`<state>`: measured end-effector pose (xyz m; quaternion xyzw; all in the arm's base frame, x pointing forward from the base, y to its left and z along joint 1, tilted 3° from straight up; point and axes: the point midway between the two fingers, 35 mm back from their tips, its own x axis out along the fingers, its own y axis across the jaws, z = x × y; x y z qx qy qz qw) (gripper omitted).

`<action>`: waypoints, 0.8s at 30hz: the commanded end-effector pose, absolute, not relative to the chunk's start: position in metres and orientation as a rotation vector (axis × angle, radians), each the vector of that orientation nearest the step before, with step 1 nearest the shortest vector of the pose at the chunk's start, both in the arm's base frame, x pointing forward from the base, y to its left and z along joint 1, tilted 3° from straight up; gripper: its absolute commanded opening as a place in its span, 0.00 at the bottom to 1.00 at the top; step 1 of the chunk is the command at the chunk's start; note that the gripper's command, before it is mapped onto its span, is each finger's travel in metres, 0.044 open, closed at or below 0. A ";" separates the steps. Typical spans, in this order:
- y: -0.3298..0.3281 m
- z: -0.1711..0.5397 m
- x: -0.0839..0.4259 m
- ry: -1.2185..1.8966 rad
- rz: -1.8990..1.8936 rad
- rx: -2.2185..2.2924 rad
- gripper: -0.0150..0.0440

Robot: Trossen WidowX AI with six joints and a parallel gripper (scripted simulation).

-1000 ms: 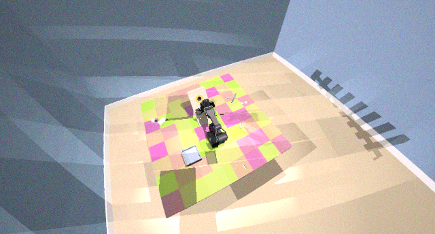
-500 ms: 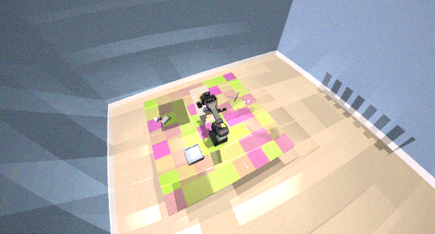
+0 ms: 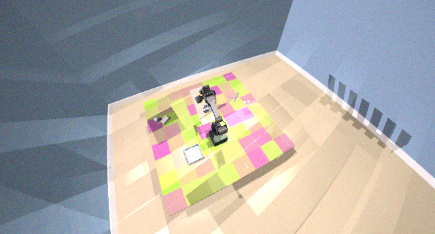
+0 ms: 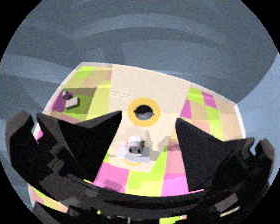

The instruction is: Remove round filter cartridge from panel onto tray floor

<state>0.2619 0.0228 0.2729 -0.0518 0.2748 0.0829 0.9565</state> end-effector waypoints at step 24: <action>0.028 0.145 0.247 0.987 0.146 -0.029 0.77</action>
